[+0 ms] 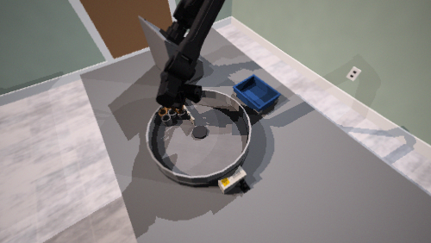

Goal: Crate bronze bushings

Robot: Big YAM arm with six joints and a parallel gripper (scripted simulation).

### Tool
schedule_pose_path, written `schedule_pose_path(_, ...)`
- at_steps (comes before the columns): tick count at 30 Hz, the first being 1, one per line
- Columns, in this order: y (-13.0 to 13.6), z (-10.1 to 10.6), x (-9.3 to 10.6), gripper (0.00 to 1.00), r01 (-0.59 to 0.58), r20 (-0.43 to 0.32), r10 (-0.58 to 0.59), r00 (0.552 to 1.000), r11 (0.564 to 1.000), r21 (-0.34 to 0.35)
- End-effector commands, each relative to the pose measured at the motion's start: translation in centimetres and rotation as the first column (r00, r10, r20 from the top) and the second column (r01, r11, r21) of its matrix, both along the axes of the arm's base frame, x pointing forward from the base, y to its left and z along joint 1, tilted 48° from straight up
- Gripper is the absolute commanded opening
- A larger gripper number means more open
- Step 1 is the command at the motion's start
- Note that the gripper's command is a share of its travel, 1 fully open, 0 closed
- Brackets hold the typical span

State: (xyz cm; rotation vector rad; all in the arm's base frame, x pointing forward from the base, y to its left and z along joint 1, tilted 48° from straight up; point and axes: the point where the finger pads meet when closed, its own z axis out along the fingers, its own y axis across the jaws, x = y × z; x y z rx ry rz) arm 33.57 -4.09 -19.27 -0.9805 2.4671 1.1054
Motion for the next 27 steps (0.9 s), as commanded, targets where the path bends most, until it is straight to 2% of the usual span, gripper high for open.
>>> schedule_pose_path(1,-1.3,0.3,1.2,0.19,0.029,0.020,-0.029,0.999,1.000,-0.009)
schedule_pose_path(13,-1.2,0.2,1.2,0.19,0.029,0.020,-0.028,0.999,1.000,-0.009)
schedule_pose_path(18,0.8,-0.7,0.0,0.19,0.003,-0.003,-0.003,1.000,1.000,0.003)
schedule_pose_path(20,0.5,-0.5,1.0,0.19,0.003,0.019,-0.003,1.000,1.000,-0.008)
schedule_pose_path(22,-1.1,0.2,1.9,0.19,0.034,0.048,-0.033,0.998,0.999,-0.021)
schedule_pose_path(25,-1.3,0.2,1.9,0.19,0.040,0.048,-0.039,0.998,0.999,-0.021)
schedule_pose_path(27,-0.4,-0.7,1.0,0.19,0.026,0.014,-0.026,1.000,1.000,-0.006)
